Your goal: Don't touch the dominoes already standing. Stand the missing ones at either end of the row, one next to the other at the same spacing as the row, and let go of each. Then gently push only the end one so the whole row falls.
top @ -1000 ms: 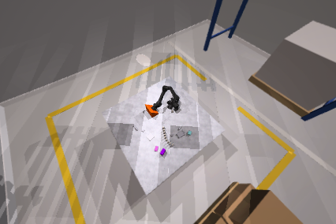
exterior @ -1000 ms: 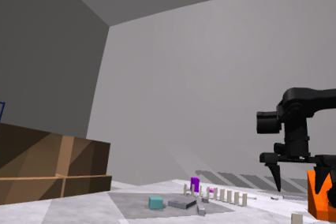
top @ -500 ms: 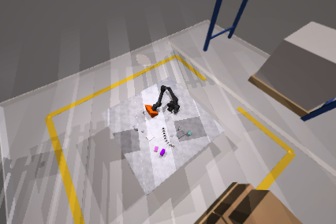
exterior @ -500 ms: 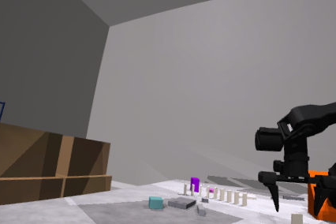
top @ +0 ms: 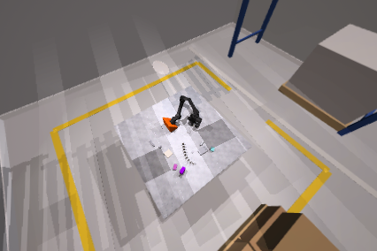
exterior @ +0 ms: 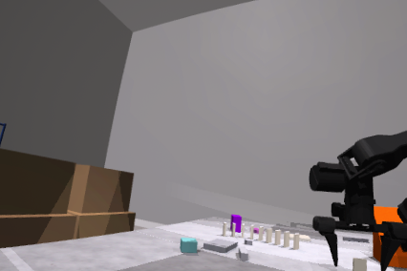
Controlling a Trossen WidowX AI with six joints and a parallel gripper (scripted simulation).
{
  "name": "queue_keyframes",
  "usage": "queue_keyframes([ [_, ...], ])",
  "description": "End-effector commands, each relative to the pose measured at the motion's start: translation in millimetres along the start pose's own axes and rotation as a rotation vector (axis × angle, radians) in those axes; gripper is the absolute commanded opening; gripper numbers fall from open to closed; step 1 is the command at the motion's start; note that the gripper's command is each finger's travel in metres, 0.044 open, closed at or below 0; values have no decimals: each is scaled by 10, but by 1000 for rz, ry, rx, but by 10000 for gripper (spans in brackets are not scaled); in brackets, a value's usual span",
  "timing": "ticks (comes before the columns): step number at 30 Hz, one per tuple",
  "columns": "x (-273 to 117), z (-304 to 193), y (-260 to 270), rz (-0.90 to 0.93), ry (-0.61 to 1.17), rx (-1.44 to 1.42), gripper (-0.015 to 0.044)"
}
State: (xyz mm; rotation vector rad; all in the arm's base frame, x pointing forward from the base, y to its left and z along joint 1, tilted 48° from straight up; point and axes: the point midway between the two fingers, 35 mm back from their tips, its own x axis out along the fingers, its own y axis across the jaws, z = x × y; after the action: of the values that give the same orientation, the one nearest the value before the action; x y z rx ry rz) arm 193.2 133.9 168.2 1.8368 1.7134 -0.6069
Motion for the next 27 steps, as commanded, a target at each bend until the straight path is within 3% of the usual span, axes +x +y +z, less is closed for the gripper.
queue_keyframes([
  [1, 49, 15, -17, -5, -4, 6, 414],
  [13, 49, 15, -17, -5, -4, 6, 107],
  [23, 27, 17, -11, -1, -5, 9, 107],
  [27, -413, 32, 52, 73, -41, 55, 107],
])
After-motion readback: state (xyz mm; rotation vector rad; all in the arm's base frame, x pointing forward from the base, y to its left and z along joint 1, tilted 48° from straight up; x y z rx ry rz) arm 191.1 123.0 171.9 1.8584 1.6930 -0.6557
